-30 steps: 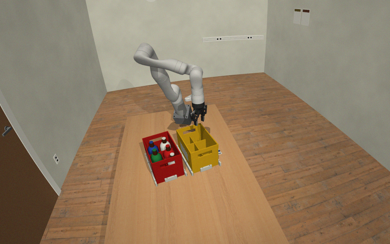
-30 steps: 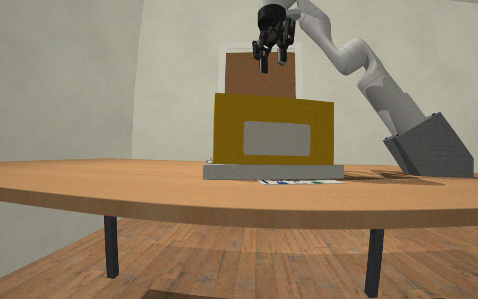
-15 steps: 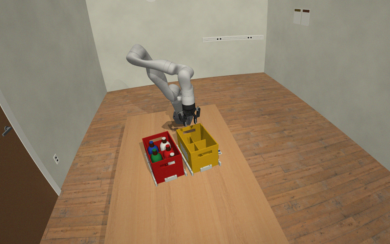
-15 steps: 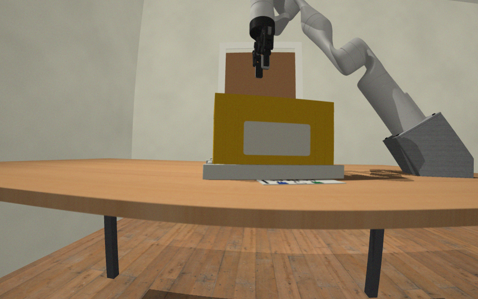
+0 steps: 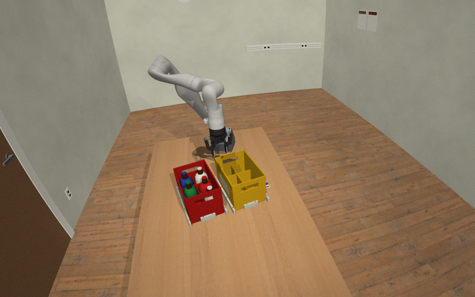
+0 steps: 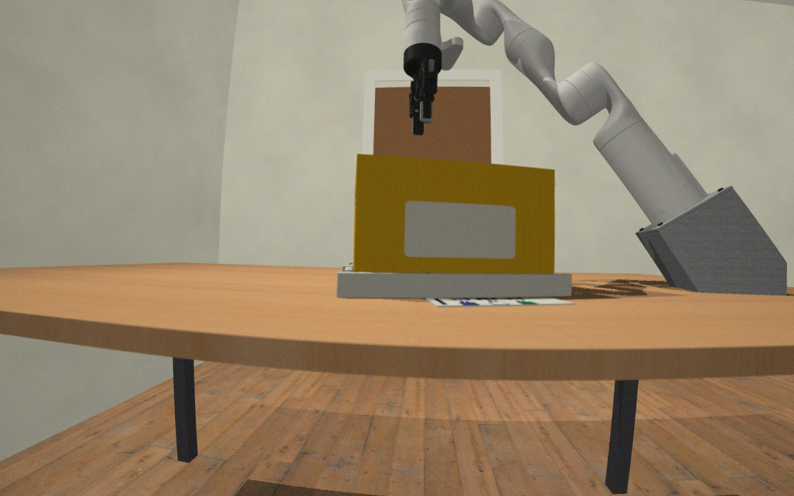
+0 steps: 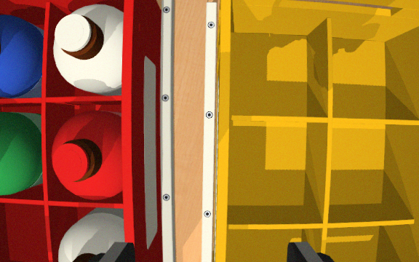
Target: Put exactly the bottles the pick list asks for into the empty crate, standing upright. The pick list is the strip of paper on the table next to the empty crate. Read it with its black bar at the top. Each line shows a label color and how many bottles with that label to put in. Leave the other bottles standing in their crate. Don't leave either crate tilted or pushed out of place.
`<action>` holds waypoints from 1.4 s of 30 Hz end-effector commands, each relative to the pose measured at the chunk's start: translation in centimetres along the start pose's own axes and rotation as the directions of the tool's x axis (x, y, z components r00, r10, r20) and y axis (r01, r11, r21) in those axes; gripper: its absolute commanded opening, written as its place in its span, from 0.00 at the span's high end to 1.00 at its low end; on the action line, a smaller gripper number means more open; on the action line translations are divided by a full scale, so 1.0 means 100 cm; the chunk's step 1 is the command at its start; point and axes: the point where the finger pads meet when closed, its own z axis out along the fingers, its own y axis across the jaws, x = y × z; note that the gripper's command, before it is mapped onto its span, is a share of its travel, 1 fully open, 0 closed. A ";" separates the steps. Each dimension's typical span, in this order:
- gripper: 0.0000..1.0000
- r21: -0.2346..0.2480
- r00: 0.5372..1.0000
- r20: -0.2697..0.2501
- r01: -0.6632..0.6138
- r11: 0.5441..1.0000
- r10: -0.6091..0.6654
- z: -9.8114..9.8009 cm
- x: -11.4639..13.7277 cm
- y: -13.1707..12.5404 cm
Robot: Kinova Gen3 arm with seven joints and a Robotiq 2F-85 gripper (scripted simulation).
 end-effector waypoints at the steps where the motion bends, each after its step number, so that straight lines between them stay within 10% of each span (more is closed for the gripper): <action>1: 0.33 -0.001 1.000 0.000 0.001 1.000 -0.001 -0.004 -0.002 -0.015; 31: 0.33 -0.001 1.000 0.000 0.001 1.000 -0.001 -0.028 -0.018 -0.141; 42: 0.33 -0.001 1.000 0.000 0.001 1.000 -0.001 -0.028 -0.018 -0.141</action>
